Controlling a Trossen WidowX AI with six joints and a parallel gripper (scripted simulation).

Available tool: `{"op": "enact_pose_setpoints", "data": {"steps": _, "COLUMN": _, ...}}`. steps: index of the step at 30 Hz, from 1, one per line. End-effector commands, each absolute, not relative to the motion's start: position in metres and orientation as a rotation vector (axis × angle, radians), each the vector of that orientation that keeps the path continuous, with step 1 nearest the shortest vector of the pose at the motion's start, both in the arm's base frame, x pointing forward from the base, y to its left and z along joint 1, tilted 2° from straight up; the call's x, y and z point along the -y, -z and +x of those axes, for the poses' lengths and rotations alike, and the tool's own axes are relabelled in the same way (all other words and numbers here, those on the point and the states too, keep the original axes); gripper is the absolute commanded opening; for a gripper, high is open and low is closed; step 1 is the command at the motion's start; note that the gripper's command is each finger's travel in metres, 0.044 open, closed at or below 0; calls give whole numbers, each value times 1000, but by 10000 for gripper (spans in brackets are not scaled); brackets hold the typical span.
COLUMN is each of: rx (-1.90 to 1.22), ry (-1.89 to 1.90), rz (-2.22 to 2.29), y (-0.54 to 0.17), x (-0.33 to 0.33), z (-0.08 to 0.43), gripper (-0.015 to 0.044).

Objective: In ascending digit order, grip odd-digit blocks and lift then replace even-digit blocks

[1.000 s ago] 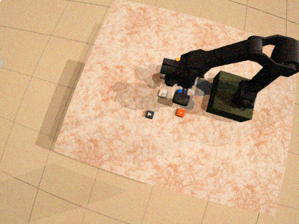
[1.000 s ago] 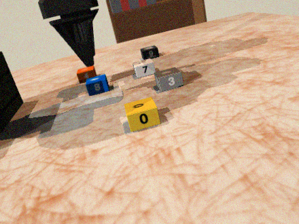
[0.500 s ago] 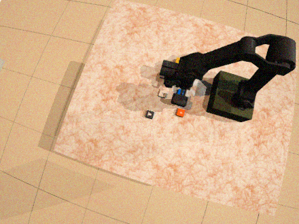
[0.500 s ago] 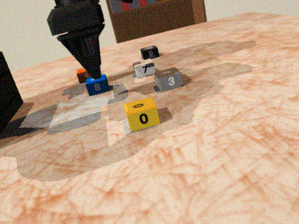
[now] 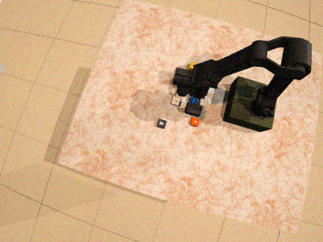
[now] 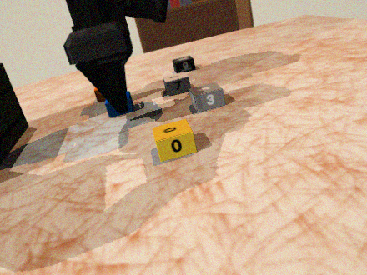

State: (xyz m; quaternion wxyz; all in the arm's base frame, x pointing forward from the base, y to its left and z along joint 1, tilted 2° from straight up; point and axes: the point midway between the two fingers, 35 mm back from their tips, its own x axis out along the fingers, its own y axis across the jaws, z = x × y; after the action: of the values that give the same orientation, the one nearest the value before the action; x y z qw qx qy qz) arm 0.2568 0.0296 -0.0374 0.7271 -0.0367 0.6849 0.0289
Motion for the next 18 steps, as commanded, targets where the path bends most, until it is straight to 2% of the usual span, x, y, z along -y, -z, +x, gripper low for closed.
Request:
{"op": "enact_pose_setpoints", "data": {"steps": 1, "rx": -1518, "ry": -70, "rz": -83, "y": 41, "x": -30, "z": 255, "gripper": 269}}
{"op": "enact_pose_setpoints", "data": {"steps": 7, "rx": -1518, "ry": -70, "rz": -83, "y": 41, "x": -30, "z": 255, "gripper": 120}}
{"op": "enact_pose_setpoints", "data": {"steps": 18, "rx": -1518, "ry": -70, "rz": -83, "y": 41, "x": -30, "z": 255, "gripper": 120}}
